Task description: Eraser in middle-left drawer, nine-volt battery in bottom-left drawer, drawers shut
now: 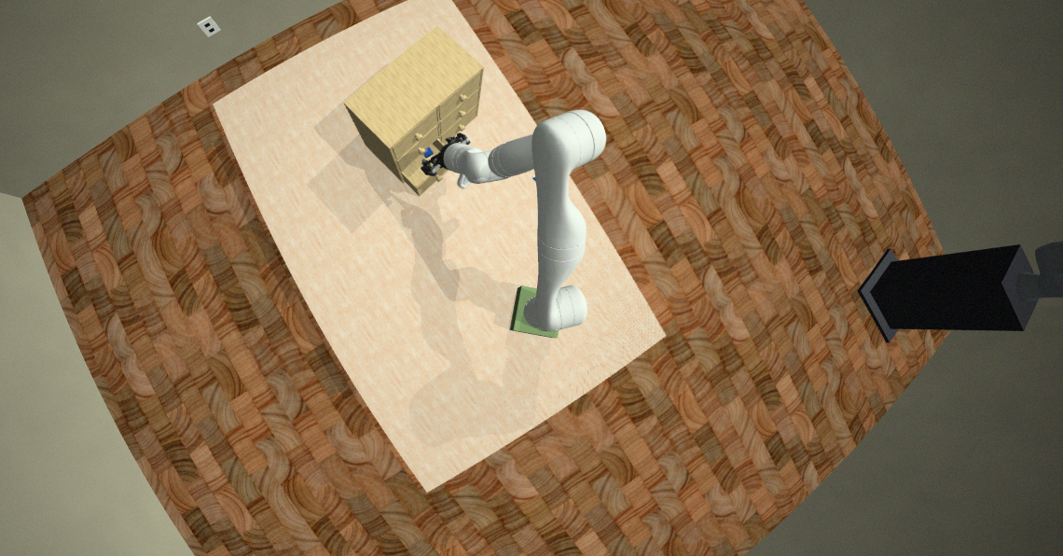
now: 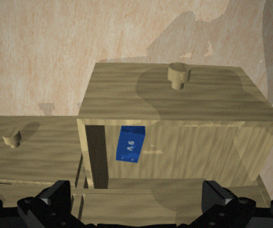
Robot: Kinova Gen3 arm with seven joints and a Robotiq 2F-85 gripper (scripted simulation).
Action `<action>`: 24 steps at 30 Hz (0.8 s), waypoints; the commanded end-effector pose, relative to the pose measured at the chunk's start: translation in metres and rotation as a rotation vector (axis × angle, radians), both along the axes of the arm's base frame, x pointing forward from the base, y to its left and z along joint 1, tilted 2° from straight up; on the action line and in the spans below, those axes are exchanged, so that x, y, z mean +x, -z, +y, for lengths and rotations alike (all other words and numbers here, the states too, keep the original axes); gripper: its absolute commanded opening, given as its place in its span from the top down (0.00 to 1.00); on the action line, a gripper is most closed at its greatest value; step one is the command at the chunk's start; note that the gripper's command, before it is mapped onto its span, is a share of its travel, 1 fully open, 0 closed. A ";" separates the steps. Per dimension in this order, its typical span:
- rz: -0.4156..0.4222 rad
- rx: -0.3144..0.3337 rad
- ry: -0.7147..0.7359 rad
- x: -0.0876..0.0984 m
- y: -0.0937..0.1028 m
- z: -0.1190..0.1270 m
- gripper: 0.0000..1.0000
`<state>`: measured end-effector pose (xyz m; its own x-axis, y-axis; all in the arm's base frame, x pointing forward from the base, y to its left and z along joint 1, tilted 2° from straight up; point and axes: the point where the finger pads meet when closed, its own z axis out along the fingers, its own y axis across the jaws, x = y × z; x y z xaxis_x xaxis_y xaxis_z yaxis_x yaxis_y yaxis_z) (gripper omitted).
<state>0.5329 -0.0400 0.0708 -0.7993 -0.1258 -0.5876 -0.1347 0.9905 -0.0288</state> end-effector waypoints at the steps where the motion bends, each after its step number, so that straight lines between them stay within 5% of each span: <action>1: -0.002 0.000 0.000 0.000 -0.001 0.000 0.00; 12: -0.002 0.000 0.000 -0.021 -0.002 -0.003 0.00; 24: -0.002 0.000 0.000 -0.091 -0.005 -0.012 0.00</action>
<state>0.4579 -0.0419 0.0741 -0.7929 -0.1398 -0.5931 -0.1528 0.9878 -0.0285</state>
